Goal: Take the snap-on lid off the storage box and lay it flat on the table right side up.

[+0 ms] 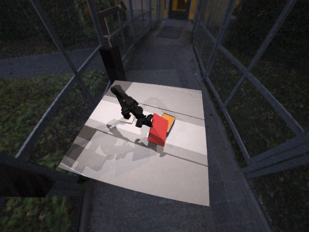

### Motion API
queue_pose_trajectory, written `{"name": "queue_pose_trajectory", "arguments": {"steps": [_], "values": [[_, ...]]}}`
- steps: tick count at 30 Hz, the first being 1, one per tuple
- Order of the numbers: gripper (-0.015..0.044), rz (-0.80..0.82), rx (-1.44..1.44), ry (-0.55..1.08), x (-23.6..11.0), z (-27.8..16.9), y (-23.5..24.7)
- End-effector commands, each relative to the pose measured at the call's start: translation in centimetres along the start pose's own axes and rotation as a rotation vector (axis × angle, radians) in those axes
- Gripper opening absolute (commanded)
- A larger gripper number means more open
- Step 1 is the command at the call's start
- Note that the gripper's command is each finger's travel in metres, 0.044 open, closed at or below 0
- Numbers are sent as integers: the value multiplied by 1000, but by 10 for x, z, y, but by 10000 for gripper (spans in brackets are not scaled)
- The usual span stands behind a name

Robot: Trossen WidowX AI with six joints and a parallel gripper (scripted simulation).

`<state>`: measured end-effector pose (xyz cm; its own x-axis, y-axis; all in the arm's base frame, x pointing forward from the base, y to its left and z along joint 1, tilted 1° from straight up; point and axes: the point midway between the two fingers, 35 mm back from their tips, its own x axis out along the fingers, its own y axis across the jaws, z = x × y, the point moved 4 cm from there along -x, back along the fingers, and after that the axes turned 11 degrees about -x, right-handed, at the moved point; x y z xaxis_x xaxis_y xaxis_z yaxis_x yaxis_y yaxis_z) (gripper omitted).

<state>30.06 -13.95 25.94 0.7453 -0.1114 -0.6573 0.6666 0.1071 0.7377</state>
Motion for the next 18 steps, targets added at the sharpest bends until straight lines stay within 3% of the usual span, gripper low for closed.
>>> {"name": "queue_pose_trajectory", "arguments": {"steps": [1,18], "values": [[0,19,-8,-4,-4,8,4],[0,19,-10,-5,-5,41,-3]]}}
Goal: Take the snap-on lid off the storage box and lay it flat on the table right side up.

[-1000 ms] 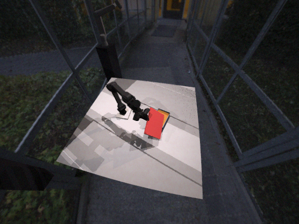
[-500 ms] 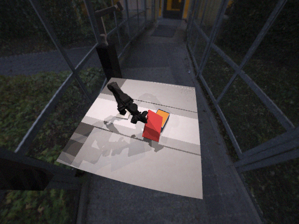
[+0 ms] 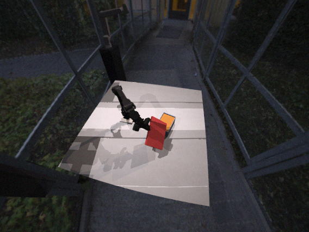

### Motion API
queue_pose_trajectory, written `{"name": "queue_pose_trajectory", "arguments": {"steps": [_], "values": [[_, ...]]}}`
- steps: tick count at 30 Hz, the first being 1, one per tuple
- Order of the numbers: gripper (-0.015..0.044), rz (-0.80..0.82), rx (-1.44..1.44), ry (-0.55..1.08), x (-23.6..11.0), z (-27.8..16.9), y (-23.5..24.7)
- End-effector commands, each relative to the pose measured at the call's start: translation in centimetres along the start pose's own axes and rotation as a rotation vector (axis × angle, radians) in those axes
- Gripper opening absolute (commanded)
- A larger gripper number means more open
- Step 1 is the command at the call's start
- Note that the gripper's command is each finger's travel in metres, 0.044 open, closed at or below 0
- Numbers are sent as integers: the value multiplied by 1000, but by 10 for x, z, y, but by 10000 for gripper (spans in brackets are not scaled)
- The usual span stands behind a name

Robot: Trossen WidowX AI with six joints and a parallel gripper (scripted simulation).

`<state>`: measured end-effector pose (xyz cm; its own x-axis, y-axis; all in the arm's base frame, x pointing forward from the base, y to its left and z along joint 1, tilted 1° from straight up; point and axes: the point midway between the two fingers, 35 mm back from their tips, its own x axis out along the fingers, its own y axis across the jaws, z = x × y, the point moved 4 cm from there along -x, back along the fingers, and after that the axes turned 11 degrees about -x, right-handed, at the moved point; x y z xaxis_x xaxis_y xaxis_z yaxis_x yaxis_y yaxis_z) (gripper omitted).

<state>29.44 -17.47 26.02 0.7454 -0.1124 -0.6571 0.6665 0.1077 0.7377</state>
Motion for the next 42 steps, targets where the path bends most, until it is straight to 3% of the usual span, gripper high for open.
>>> {"name": "queue_pose_trajectory", "arguments": {"steps": [1,42], "values": [[0,19,-10,-5,-4,8,4],[0,17,-14,-8,-7,83,-12]]}}
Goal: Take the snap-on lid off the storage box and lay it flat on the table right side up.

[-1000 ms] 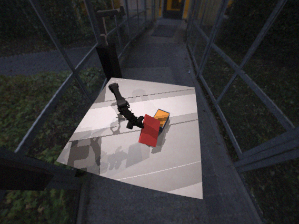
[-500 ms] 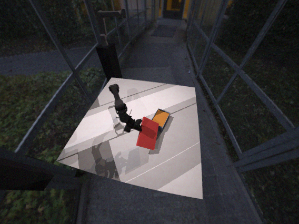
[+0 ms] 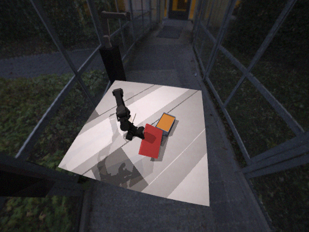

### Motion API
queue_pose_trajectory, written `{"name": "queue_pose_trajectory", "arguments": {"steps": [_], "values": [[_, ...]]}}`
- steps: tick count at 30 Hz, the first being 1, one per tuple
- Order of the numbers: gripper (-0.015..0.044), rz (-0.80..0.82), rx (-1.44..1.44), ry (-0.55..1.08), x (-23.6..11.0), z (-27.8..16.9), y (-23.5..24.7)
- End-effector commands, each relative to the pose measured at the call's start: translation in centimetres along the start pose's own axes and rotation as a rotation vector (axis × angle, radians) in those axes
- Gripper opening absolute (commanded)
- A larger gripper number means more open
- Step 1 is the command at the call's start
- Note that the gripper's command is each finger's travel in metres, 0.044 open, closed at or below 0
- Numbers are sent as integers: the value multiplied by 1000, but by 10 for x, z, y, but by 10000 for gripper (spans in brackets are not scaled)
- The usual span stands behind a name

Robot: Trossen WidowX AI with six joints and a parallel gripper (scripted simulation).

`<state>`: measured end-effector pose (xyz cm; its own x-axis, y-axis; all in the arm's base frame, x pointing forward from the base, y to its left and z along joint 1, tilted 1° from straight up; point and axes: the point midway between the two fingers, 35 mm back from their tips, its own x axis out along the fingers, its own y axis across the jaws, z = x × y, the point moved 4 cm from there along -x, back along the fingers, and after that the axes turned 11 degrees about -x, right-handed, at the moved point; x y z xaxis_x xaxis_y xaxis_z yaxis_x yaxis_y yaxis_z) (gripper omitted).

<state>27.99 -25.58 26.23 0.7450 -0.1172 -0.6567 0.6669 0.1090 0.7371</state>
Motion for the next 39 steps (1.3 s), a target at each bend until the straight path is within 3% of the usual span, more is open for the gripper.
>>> {"name": "queue_pose_trajectory", "arguments": {"steps": [1,39], "values": [[0,18,-13,-3,-4,3,5],[0,18,-13,-3,17,-3,-20]]}}
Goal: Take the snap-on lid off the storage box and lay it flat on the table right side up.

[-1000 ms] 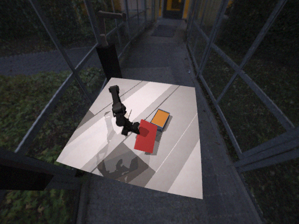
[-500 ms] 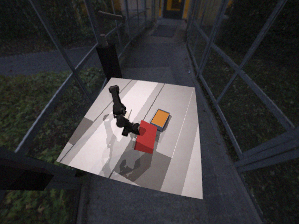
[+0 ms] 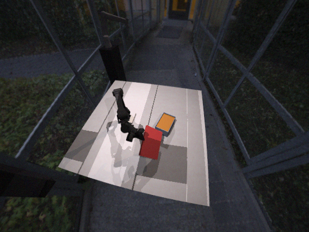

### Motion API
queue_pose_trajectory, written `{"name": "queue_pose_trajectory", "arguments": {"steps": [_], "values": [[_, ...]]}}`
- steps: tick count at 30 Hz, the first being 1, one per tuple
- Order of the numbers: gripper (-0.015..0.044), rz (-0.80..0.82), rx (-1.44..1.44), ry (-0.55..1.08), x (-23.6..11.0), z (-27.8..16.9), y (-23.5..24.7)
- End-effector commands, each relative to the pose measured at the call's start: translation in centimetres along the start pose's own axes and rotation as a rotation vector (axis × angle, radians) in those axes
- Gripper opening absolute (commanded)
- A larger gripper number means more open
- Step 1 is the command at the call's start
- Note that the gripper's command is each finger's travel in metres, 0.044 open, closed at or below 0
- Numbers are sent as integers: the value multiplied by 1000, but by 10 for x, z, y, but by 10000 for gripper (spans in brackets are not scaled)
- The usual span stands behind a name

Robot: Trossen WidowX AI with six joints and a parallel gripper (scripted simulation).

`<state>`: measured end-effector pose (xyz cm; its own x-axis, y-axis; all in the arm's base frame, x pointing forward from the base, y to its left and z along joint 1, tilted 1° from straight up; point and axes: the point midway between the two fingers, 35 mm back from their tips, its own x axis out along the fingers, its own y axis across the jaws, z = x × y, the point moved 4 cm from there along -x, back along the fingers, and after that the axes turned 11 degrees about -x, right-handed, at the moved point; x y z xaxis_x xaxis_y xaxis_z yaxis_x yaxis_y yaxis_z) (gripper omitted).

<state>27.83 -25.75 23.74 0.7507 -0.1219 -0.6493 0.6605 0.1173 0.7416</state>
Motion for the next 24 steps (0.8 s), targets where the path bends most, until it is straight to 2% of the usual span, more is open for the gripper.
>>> {"name": "queue_pose_trajectory", "arguments": {"steps": [1,24], "values": [[0,9,-5,2,2,-1,-1],[0,9,-5,2,14,-3,-15]]}}
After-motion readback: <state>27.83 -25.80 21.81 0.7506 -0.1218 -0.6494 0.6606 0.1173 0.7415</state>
